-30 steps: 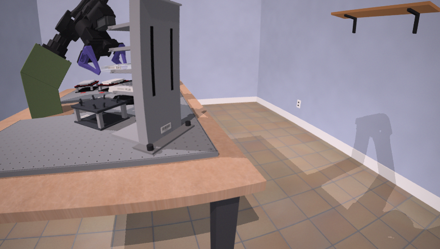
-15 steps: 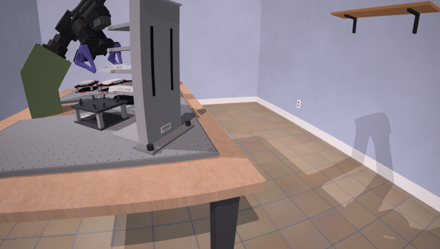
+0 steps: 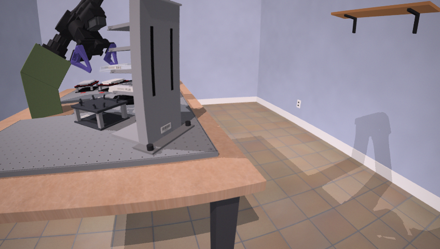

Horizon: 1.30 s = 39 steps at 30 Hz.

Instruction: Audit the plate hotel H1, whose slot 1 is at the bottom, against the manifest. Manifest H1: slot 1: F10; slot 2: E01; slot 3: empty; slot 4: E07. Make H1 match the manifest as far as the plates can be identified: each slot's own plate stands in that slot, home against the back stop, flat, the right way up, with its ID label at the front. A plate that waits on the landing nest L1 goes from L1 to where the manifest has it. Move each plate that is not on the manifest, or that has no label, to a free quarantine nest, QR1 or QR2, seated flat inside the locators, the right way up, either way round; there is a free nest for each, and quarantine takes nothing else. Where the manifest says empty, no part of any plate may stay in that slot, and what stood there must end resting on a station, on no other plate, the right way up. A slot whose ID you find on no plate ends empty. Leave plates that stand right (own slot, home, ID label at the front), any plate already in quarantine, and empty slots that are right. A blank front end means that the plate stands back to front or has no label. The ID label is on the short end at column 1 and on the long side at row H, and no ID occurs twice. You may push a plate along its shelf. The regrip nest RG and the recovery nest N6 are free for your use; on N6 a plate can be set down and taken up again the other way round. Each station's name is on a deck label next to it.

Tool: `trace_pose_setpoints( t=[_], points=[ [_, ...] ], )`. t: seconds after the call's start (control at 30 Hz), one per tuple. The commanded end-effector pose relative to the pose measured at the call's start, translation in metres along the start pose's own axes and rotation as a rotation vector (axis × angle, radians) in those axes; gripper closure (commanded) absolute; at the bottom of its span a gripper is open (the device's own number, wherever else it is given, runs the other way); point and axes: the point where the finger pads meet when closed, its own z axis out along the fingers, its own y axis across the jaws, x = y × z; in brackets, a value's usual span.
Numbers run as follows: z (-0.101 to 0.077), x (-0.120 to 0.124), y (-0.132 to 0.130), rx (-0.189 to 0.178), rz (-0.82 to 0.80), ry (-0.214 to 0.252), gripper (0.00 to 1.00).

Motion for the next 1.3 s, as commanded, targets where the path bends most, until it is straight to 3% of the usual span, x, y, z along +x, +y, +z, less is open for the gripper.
trace_pose_setpoints(
  t=[0.0, 0.77, 0.8, 1.27],
  points=[
    [-0.009, -0.017, -0.001, 0.001, -0.022, -0.051, 0.0],
    [-0.033, 0.009, -0.001, 0.002, -0.028, -0.049, 0.0],
    [-0.029, 0.023, -0.005, 0.007, 0.0, -0.024, 1.0],
    [-0.026, 0.018, 0.0, -0.002, -0.014, -0.028, 1.0]
  ],
)
